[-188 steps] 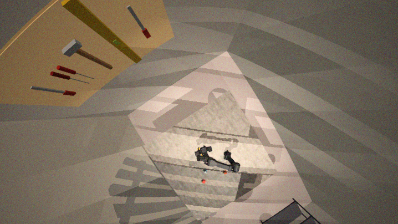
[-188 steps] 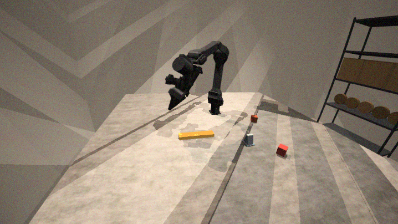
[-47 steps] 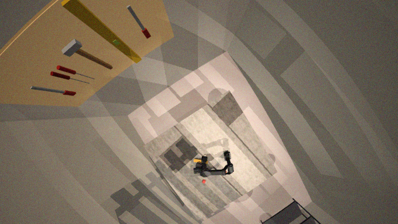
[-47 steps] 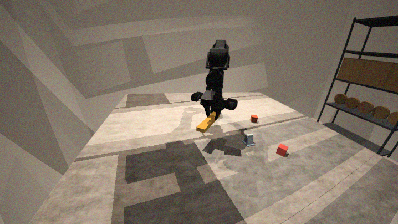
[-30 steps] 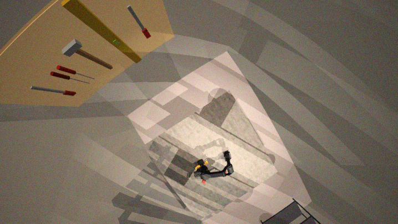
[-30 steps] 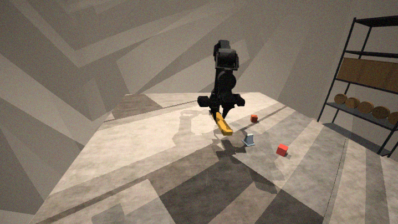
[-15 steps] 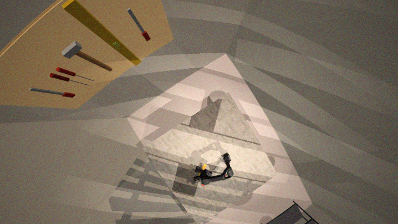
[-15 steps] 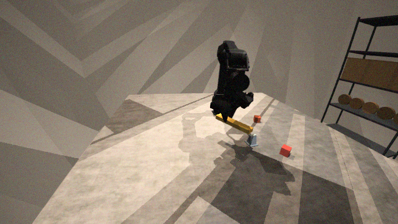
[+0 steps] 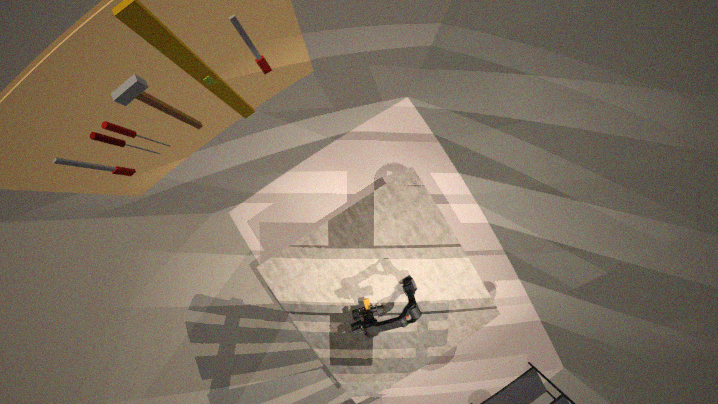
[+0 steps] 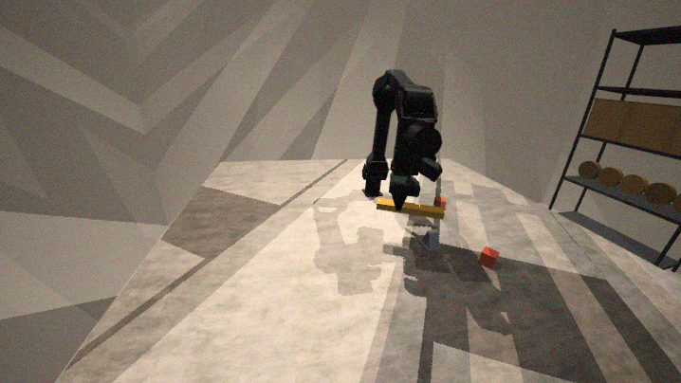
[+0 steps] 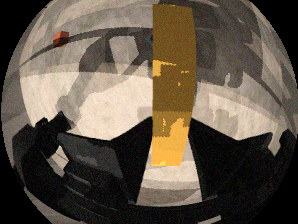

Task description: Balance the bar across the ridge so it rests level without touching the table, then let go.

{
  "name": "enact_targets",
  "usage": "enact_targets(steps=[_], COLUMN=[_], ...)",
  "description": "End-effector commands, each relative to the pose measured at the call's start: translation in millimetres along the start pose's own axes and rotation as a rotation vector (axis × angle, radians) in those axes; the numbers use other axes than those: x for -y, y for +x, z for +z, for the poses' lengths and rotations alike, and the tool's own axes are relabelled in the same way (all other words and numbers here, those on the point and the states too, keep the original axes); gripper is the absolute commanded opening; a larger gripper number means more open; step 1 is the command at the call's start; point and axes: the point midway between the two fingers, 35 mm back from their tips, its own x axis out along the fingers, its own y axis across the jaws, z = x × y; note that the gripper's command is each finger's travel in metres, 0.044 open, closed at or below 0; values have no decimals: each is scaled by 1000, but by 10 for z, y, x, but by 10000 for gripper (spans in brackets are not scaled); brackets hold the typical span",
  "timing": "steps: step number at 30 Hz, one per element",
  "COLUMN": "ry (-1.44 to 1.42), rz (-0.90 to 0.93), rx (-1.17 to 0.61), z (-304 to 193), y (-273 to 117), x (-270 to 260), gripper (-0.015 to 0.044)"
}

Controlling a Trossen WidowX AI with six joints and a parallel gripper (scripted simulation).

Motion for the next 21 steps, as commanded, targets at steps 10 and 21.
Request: enact_targets(steps=[10, 21], ry=[-490, -923], rz=[-2, -2], rx=[-1, -5], z=[169, 325], y=[-9, -15], x=[11, 44], gripper=[0, 0])
